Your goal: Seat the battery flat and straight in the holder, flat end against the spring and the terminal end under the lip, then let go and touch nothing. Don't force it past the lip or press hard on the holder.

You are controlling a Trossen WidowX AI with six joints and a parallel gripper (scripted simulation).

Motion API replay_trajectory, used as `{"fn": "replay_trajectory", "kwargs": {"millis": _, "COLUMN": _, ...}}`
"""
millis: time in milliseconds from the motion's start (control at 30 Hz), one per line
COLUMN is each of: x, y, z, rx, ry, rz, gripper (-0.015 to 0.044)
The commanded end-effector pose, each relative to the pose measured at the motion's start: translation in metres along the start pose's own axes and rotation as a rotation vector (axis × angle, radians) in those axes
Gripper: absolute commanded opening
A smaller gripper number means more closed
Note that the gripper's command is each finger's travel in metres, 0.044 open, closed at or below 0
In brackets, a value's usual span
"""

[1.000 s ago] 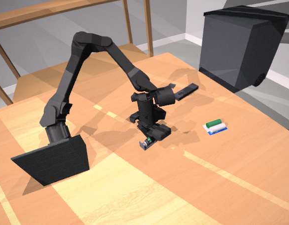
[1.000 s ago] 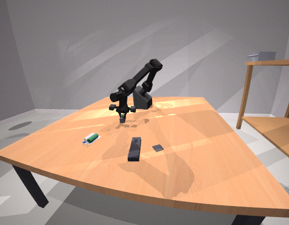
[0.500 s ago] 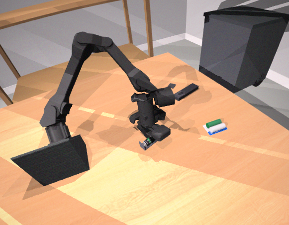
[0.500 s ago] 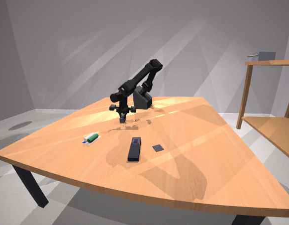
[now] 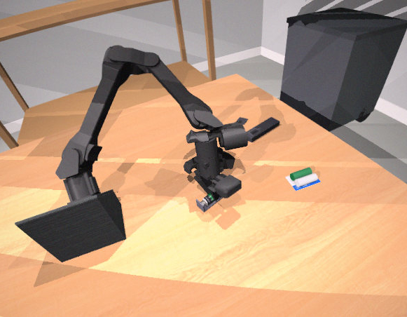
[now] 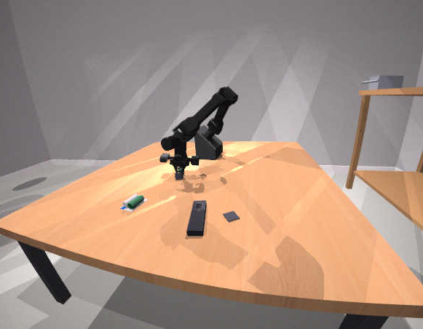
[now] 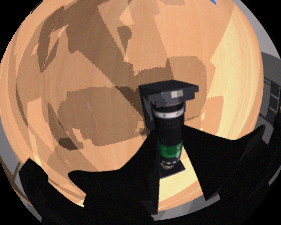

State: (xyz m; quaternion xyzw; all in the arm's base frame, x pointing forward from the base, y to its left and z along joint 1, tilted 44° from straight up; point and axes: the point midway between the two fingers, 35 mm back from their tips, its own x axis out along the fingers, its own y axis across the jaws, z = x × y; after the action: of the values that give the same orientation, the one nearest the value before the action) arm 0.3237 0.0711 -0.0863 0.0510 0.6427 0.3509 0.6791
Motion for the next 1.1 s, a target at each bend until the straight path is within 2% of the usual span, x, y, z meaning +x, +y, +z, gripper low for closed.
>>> {"fn": "replay_trajectory", "kwargs": {"millis": 0, "x": 0.001, "y": 0.001, "z": 0.004, "rx": 0.003, "ry": 0.0, "rz": 0.001, "gripper": 0.0079}}
{"fn": "replay_trajectory", "kwargs": {"millis": 667, "x": -0.001, "y": 0.001, "z": 0.006, "rx": 0.002, "ry": -0.008, "rz": -0.003, "gripper": 0.0079}}
{"fn": "replay_trajectory", "kwargs": {"millis": 800, "x": -0.001, "y": 0.001, "z": 0.006, "rx": 0.002, "ry": -0.008, "rz": -0.003, "gripper": 0.0181}}
{"fn": "replay_trajectory", "kwargs": {"millis": 1067, "x": -0.012, "y": -0.001, "z": 0.005, "rx": -0.001, "ry": -0.007, "rz": -0.004, "gripper": 0.0181}}
